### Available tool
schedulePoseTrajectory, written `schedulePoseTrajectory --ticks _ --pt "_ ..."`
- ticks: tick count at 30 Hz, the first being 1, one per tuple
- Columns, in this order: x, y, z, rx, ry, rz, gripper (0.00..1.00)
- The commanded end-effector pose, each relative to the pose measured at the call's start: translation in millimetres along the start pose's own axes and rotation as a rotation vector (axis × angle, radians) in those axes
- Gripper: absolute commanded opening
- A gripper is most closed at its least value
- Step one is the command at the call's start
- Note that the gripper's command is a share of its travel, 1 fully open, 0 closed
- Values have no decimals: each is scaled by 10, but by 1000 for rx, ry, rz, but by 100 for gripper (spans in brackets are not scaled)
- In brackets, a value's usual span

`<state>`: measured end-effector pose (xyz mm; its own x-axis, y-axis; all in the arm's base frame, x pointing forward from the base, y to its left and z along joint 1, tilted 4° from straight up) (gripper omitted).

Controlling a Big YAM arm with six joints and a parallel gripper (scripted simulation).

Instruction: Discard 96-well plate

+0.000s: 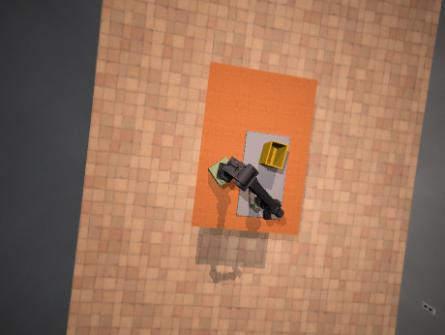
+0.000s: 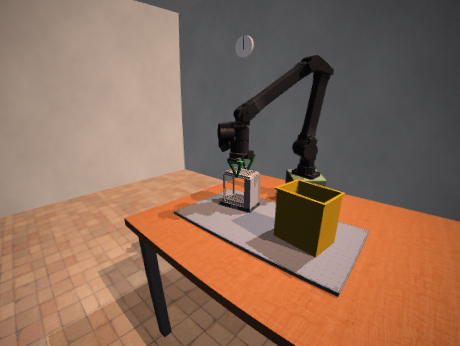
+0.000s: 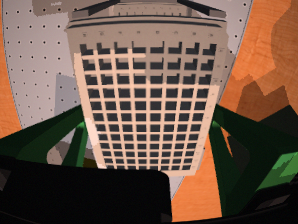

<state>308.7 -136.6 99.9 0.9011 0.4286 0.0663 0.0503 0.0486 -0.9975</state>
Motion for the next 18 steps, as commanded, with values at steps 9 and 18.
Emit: schedulePoseTrajectory --ticks 9,18 --pt "68 -367 -135 -40 1 -36 0" --pt "104 -535 -175 -51 0 -45 0"
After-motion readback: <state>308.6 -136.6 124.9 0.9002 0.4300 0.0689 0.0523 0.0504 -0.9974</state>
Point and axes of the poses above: the point where the finger pads meet when closed, its own y axis out along the fingers, its own x axis across the jaws, z = x × y, the point moved 5 cm from there along -y, back along the fingers, and after that the axes turned 9 degrees about -y, right-handed, at the moved point
